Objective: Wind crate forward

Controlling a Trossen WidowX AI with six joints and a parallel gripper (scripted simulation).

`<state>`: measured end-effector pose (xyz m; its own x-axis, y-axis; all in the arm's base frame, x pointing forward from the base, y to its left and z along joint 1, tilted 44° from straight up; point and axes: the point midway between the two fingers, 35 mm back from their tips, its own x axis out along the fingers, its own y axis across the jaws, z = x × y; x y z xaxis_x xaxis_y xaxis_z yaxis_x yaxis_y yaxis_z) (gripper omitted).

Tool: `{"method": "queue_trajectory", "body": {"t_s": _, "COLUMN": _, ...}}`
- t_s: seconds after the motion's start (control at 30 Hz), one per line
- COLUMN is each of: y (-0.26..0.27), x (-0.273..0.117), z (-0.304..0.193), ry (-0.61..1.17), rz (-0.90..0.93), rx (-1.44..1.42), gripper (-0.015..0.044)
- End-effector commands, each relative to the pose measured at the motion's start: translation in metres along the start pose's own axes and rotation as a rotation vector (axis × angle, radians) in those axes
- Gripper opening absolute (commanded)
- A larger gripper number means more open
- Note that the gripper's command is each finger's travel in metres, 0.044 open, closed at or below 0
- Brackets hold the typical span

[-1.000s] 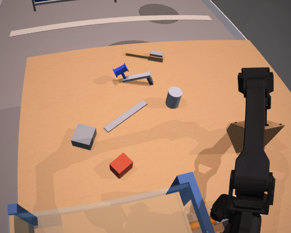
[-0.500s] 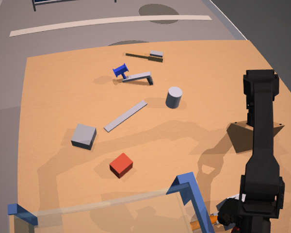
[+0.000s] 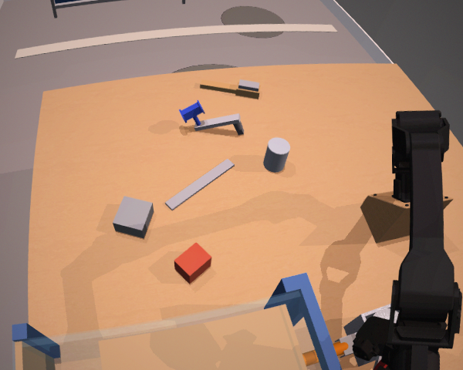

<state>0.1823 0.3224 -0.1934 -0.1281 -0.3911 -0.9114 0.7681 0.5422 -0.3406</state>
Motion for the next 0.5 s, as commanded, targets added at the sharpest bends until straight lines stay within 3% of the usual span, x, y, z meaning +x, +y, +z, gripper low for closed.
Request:
{"method": "queue_trajectory", "body": {"t_s": 0.0, "y": -0.0144, "x": 0.0053, "z": -0.0218, "ry": 0.024, "rz": -0.022, "rx": -0.031, "gripper": 0.0000}}
{"method": "queue_trajectory", "body": {"t_s": 0.47, "y": -0.0200, "x": 0.0078, "z": -0.0278, "ry": 0.025, "rz": -0.023, "rx": -0.032, "gripper": 0.0000}}
